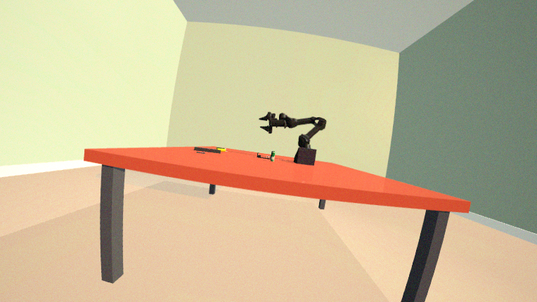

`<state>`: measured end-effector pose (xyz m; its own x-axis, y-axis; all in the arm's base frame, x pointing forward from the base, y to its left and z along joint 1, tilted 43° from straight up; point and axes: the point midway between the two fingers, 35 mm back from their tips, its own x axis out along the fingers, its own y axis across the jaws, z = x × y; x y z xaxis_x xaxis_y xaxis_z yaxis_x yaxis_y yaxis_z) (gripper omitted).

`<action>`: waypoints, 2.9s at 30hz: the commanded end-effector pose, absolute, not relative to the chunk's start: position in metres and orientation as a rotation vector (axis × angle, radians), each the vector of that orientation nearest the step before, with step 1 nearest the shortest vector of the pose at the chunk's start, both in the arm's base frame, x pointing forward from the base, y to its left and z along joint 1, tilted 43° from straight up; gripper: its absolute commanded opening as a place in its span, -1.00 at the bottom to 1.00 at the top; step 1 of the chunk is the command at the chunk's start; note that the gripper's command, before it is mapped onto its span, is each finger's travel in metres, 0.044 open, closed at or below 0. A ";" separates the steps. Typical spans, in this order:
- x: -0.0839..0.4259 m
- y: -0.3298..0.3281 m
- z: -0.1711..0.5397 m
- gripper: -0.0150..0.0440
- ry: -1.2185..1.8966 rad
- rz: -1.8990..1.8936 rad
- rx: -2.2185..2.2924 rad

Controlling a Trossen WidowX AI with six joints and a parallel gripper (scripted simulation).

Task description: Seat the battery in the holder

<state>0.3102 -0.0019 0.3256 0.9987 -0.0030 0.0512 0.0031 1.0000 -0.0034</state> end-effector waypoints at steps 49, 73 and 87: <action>0.232 0.151 -0.087 -0.49 1.230 -0.712 -0.320; 0.222 0.126 -0.067 -0.49 1.230 -0.713 -0.322; 0.214 0.108 -0.055 -0.49 1.231 -0.714 -0.324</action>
